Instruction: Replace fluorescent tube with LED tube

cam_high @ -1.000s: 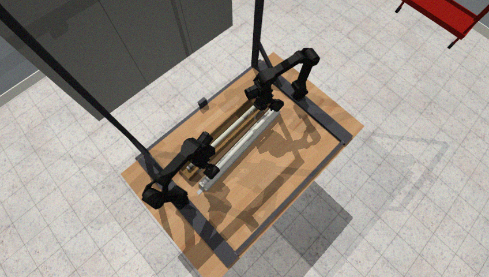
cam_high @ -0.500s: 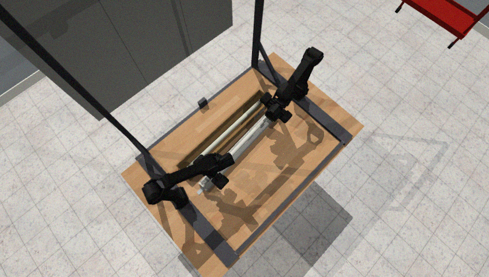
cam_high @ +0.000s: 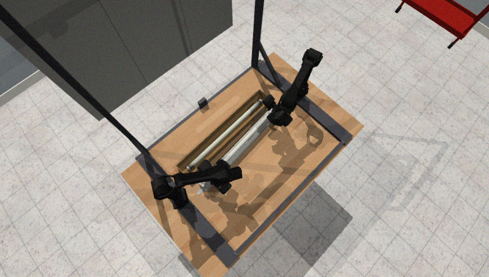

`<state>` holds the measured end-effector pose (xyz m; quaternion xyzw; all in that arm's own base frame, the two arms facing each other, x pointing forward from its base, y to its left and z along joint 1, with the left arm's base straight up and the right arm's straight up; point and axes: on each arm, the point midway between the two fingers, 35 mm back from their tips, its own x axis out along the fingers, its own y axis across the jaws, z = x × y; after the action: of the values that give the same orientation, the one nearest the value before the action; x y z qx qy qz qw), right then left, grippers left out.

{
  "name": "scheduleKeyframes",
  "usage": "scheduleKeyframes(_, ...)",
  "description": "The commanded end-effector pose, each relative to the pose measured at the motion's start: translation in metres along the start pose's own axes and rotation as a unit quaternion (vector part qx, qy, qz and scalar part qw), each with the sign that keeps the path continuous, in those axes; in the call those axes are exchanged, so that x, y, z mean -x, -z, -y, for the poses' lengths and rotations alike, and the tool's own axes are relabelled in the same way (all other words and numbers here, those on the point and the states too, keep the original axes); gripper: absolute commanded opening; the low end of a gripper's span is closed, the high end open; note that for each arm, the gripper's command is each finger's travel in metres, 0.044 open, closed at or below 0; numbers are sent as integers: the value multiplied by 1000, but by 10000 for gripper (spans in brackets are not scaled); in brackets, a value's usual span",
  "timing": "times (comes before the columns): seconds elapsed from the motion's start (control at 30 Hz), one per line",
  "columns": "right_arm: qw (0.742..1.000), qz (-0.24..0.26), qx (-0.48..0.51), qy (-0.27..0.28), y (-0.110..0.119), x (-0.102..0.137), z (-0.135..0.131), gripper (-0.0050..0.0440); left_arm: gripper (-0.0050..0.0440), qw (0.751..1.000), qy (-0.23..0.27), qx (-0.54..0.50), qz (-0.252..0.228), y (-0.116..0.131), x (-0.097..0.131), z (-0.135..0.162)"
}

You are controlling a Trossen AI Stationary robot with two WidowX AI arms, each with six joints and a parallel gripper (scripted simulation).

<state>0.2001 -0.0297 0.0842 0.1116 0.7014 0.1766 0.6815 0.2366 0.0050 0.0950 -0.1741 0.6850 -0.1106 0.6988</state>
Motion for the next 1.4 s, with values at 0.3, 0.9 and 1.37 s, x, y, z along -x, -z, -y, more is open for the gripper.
scheduleKeyframes(0.3,1000,9,8,3,-5,-11,-2,133,173,1000,4,-3,-1,1,-25,3)
scheduleKeyframes(0.9,1000,9,8,4,-5,-10,-1,79,76,1000,1,-7,7,-2,-21,3)
scheduleKeyframes(1.37,990,9,6,141,-4,-11,-10,79,76,992,-123,-7,7,-3,-22,11)
